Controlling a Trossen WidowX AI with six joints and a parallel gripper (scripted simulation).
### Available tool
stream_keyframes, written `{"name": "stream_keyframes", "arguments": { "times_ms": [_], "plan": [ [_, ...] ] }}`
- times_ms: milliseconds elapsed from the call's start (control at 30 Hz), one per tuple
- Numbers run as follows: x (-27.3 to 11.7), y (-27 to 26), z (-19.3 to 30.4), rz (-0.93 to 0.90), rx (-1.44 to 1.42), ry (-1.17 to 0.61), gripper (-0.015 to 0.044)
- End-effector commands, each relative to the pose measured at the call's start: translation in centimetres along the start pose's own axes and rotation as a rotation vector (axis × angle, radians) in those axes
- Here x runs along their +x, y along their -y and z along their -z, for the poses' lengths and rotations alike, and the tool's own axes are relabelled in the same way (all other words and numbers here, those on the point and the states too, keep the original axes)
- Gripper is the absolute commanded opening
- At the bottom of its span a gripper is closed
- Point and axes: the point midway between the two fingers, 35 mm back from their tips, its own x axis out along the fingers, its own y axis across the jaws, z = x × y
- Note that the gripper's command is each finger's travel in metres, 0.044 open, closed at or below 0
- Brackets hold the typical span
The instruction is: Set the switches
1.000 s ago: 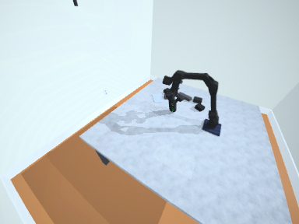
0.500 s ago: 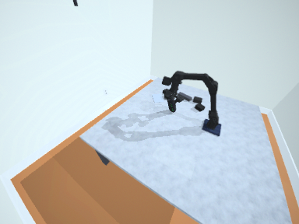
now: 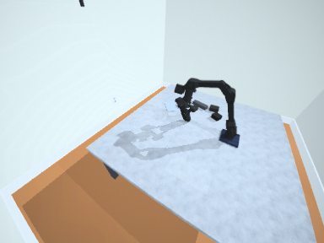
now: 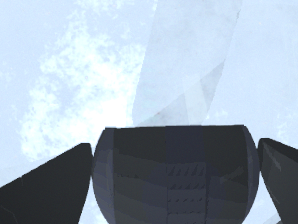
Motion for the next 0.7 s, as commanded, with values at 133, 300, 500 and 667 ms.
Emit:
{"name": "stream_keyframes", "arguments": {
  "times_ms": [133,300,500,667],
  "plan": [
    [1.0,-0.1,-0.5,-0.021,0.006,-0.006,0.0338],
    [1.2,-0.1,-0.9,-0.021,0.006,-0.006,0.0338],
    [1.4,-0.1,-1.3,-0.021,0.006,-0.005,0.0338],
    [1.7,-0.1,-1.6,-0.021,0.006,-0.005,0.0338]
  ]
}}
